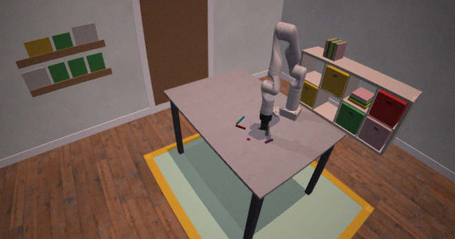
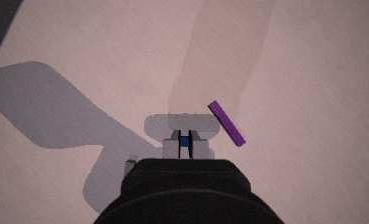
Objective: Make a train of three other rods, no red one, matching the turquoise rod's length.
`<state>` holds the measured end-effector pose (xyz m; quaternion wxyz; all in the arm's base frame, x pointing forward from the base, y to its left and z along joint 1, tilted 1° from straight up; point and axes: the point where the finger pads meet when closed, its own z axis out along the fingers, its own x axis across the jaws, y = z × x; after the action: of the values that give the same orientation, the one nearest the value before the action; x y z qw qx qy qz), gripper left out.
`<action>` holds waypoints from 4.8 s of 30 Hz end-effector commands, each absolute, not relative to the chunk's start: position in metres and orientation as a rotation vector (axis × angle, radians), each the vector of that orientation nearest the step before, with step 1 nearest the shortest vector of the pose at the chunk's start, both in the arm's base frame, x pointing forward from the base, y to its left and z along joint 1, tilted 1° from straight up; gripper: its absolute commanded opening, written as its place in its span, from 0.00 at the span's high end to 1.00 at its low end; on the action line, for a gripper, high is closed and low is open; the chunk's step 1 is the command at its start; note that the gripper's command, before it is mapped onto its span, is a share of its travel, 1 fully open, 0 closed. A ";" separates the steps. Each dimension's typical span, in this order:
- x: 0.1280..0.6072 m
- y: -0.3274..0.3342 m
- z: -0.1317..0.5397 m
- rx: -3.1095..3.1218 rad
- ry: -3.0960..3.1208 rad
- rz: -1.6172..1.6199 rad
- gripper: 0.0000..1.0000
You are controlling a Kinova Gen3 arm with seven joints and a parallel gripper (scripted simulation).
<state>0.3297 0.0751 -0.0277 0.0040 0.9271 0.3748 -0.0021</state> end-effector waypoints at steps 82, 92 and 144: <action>0.331 0.070 -0.033 2.891 1.197 0.001 0.76; 0.331 0.070 -0.040 2.891 1.197 -0.001 0.76; 0.330 0.070 -0.040 2.892 1.197 -0.003 0.46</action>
<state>0.3298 0.0718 -0.0397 0.0041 0.9254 0.3788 -0.0028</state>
